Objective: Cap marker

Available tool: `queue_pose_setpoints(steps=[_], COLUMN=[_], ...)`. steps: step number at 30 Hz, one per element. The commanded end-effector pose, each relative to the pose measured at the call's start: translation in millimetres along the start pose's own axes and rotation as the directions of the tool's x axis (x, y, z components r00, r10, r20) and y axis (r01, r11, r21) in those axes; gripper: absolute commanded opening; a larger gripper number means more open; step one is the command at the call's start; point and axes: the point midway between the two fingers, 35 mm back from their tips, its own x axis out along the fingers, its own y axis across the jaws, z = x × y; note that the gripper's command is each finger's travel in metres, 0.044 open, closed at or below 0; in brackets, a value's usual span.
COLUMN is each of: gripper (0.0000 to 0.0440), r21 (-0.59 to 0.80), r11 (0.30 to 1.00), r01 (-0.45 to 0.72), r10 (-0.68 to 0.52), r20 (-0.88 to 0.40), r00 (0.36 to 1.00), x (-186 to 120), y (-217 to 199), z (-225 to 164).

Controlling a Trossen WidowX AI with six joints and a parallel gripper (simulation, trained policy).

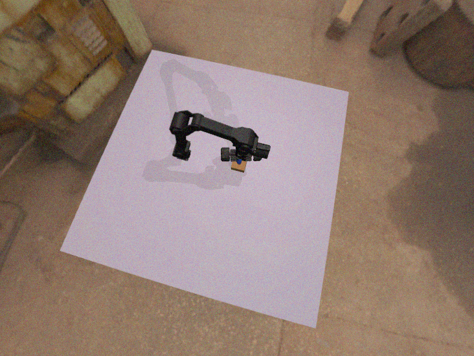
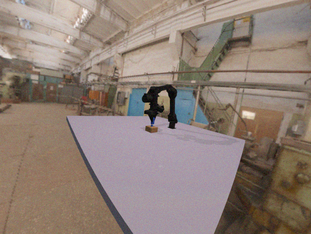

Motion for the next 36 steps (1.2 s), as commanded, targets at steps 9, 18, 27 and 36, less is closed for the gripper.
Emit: queue_pose_setpoints(steps=[9,18,27,36], gripper=[0.0019,0.0028,0.0067,0.0081], r21=[-0.015,-0.017,-0.039,-0.067], r11=[0.998,0.998,0.997,0.996], r01=[-0.056,-0.056,-0.061,-0.055], r10=[0.056,0.056,0.061,0.055], r20=[0.016,0.015,0.013,0.002], r00=[0.998,0.998,0.998,0.998], x=[19,20,24,29], y=[5,5,6,6], z=[1,1,1,-2])
